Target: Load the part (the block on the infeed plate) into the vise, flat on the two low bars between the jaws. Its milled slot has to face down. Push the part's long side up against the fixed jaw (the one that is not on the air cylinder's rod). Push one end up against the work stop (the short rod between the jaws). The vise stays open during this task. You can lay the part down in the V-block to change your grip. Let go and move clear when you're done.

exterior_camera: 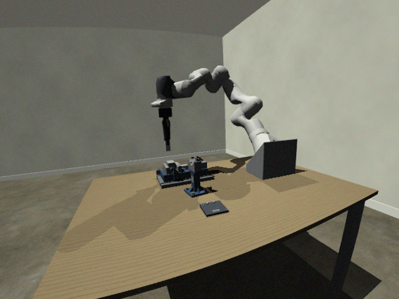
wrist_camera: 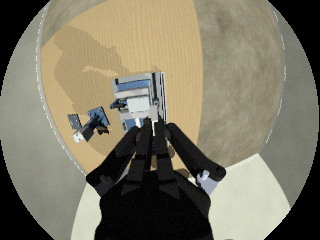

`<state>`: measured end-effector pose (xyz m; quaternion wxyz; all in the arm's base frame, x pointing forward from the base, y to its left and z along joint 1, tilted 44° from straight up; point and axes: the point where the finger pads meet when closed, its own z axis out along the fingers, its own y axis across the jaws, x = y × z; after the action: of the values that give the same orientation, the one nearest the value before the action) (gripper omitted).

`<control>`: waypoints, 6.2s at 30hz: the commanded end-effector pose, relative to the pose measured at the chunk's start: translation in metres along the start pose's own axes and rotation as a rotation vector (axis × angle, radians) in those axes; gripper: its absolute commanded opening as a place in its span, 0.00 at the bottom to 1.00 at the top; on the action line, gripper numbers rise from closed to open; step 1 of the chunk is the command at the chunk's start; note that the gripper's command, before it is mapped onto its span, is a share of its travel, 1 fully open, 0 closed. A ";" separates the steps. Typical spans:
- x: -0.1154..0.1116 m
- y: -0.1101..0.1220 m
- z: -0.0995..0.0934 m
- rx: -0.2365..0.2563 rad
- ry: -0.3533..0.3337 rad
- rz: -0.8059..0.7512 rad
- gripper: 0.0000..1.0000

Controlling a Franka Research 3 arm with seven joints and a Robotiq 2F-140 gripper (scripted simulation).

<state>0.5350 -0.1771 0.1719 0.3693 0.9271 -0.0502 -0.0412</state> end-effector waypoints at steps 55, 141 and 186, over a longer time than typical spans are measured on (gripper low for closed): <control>-0.001 0.003 0.051 -0.001 -0.002 -0.006 0.00; -0.001 0.003 0.052 -0.001 -0.002 -0.006 0.00; -0.001 0.003 0.057 -0.001 -0.002 -0.006 0.00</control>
<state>0.5280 -0.2157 0.1340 0.3686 0.9274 -0.0458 -0.0438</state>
